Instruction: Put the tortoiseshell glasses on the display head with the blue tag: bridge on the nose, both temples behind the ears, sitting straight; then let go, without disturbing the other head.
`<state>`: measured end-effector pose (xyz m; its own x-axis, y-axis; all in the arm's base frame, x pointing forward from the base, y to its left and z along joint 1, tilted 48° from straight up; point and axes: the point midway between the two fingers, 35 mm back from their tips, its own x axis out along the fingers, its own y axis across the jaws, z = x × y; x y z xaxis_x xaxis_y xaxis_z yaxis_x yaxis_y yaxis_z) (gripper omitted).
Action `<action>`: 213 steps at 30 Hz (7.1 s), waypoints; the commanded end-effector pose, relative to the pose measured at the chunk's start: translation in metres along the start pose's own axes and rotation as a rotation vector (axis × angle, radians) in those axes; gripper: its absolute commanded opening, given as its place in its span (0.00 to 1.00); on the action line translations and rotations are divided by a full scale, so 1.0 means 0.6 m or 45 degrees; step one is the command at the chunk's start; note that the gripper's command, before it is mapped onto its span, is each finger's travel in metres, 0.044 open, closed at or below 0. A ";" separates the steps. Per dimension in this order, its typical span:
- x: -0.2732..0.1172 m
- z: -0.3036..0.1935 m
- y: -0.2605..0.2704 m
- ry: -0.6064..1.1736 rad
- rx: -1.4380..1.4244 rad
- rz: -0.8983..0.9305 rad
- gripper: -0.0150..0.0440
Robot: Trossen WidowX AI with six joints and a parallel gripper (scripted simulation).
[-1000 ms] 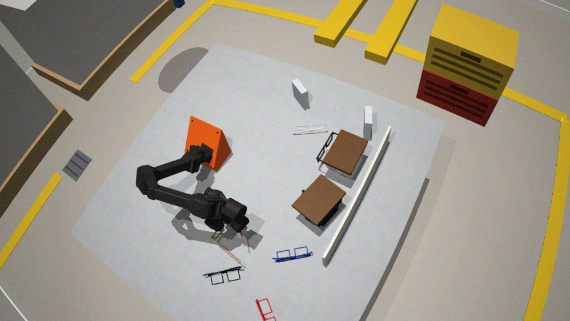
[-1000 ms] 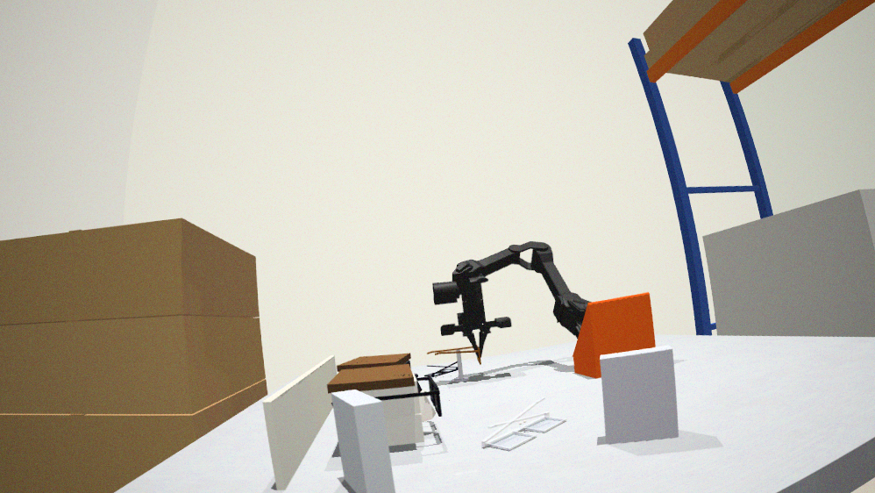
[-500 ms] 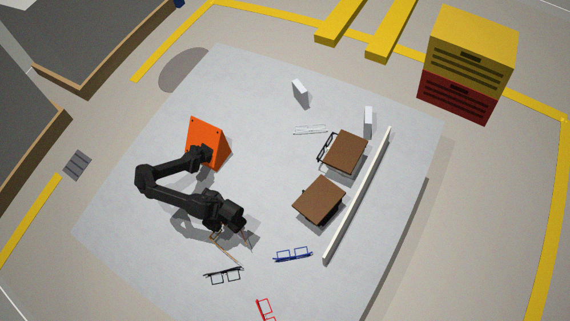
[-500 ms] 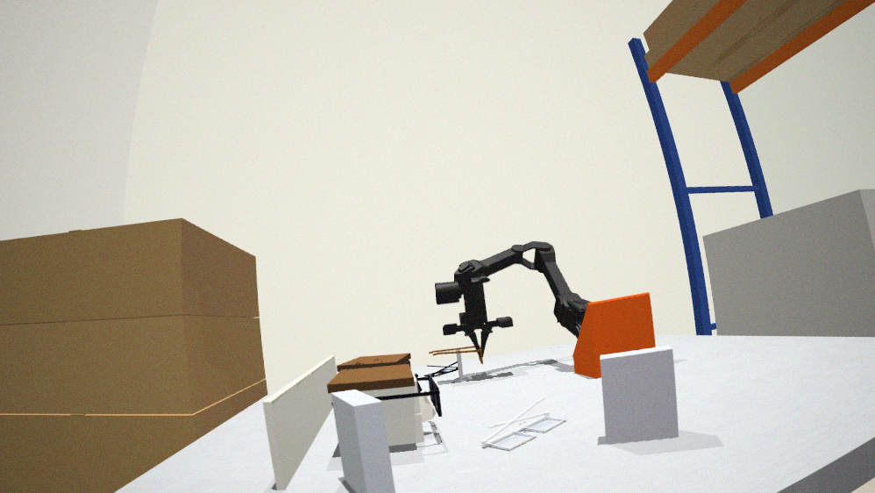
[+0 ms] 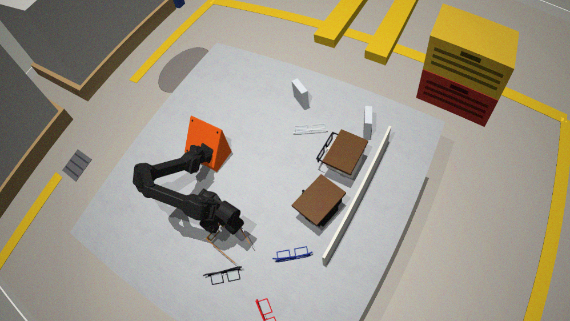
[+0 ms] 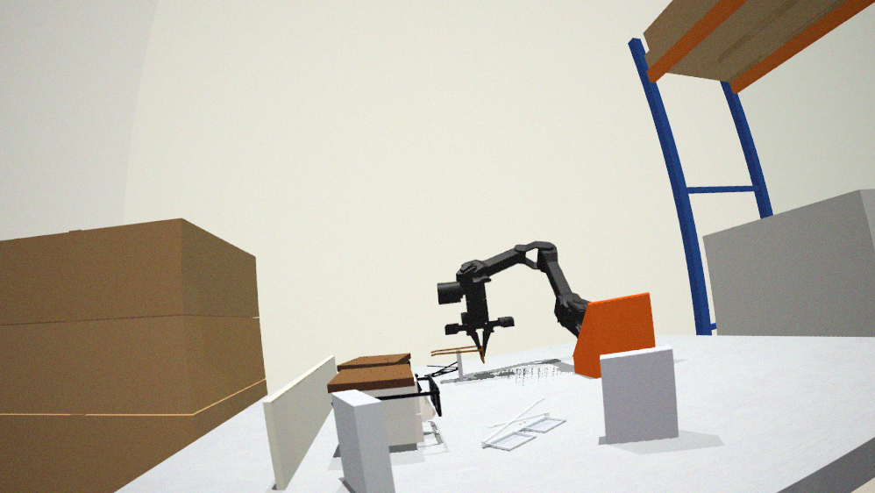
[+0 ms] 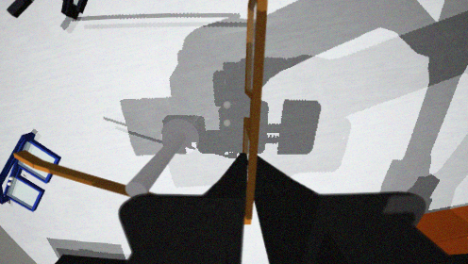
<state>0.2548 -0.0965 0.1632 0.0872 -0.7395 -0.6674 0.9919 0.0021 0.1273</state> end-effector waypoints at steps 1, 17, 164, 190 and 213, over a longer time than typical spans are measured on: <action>-0.002 0.009 -0.005 -0.002 0.001 0.003 0.25; -0.002 0.030 -0.010 -0.003 0.001 0.003 0.25; -0.047 -0.466 -0.067 0.017 -1.333 0.011 0.25; -0.006 -0.467 -0.066 0.016 -1.333 0.012 0.25; 0.029 -0.465 -0.068 0.014 -1.332 0.011 0.25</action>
<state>0.2439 0.0832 -0.0551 0.0932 -0.7246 -0.6828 0.5837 0.5953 -0.5522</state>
